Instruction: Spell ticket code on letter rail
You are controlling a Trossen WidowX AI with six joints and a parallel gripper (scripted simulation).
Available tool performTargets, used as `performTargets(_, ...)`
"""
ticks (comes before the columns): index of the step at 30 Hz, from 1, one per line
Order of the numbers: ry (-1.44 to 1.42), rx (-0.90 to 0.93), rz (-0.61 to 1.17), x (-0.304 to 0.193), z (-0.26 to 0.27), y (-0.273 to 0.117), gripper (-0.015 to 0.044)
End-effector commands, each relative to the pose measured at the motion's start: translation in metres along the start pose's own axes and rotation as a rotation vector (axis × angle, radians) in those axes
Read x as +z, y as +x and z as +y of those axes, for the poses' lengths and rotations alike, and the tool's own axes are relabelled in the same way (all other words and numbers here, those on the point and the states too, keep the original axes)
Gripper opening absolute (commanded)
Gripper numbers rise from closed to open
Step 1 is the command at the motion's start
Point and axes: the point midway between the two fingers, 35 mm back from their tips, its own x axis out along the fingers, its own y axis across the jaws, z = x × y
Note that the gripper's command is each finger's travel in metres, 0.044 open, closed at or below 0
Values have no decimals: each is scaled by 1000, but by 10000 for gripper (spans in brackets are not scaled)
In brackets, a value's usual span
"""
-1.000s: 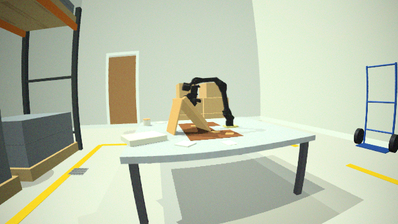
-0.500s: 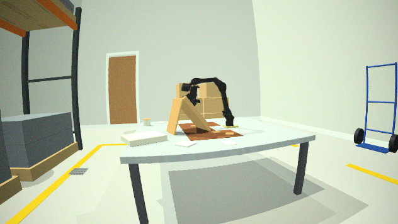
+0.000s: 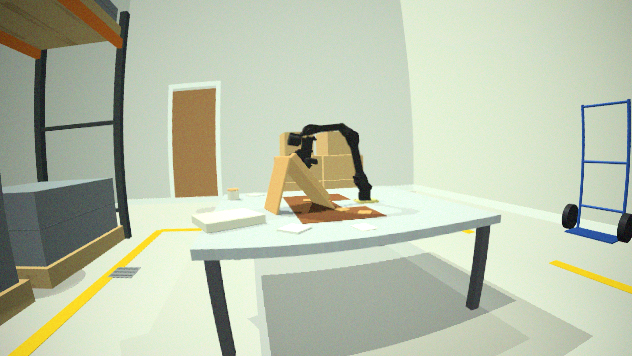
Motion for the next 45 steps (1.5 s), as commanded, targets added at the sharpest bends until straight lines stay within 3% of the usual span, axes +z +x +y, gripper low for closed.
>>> performTargets(1,4,-5,-3,0,1,-1,0)
performTargets(45,4,-4,-3,-6,11,-8,0)
